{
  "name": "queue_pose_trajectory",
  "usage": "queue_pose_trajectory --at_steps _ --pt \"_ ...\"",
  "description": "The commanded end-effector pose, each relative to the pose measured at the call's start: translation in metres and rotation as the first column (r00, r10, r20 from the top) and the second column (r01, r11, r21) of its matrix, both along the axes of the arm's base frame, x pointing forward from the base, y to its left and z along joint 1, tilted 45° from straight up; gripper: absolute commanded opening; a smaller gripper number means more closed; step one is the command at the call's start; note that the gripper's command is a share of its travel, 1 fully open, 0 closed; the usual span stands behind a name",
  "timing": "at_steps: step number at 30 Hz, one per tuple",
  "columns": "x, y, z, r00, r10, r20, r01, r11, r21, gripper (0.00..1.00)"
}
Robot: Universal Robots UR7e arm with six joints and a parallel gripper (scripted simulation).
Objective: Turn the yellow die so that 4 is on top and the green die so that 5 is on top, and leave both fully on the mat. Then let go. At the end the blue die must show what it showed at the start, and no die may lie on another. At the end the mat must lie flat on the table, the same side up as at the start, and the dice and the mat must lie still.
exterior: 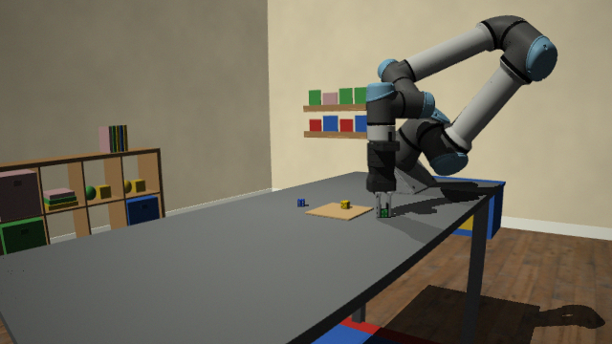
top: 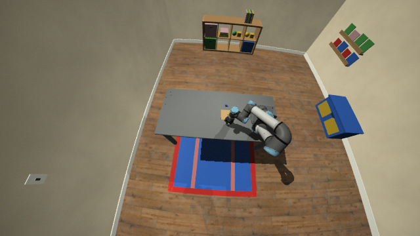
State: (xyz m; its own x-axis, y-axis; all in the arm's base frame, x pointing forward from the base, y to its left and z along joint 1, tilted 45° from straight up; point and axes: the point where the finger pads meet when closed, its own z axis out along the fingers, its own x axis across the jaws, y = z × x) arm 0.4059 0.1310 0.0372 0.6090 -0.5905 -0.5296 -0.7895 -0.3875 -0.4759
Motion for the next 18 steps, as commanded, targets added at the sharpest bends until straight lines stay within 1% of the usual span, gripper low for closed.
queue_pose_trajectory --at_steps 1,12,18 --pt "0.0003 -0.0003 0.0002 1.0 0.0 0.001 0.0 1.0 0.0 0.4" --pt "0.0002 -0.0011 0.0009 1.0 0.0 0.001 0.0 1.0 0.0 0.4" --pt "-0.0006 -0.0089 0.0086 1.0 0.0 0.001 0.0 1.0 0.0 0.4"
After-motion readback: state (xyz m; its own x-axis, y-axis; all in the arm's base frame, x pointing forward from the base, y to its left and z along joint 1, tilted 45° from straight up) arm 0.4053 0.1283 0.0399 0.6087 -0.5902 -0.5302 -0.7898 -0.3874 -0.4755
